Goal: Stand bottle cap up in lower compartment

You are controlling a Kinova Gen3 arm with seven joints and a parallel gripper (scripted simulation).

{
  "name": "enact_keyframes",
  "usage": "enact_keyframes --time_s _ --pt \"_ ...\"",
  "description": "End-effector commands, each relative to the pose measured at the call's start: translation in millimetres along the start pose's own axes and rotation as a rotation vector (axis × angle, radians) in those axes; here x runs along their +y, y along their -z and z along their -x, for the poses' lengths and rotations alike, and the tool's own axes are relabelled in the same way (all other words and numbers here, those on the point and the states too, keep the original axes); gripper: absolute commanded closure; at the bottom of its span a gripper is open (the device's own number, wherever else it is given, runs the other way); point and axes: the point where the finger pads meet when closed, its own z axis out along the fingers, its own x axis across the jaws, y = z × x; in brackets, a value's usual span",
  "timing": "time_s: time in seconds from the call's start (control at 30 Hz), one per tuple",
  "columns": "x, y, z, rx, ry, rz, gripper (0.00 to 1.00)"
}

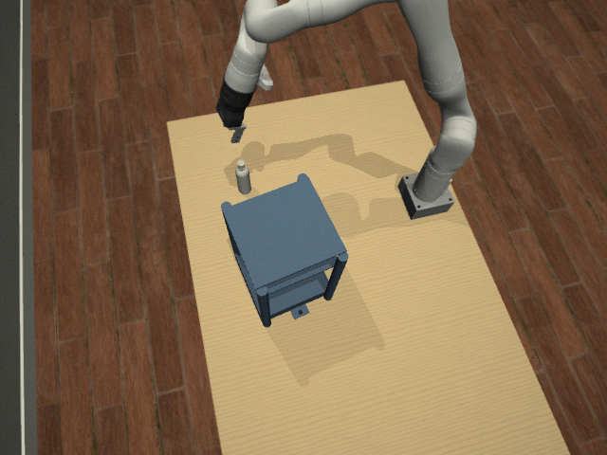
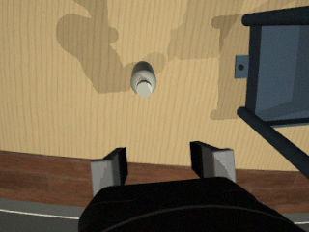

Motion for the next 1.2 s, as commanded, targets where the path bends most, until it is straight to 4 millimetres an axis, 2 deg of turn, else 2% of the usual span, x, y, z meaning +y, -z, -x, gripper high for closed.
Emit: enact_keyframes --time_s 0.0,0.5,0.87,1.03,1.17 --pt "-5 7 6 -0.012 -0.002 0.036 0.00" --pt "-16 -17 8 -0.021 -0.005 0.337 0.00" --pt "-24 -32 11 -0.019 -0.010 0.472 0.00" --pt "-27 -47 5 -0.006 -0.001 0.532 0.00" --pt "-28 -48 5 -0.007 -0.001 0.561 0.00"
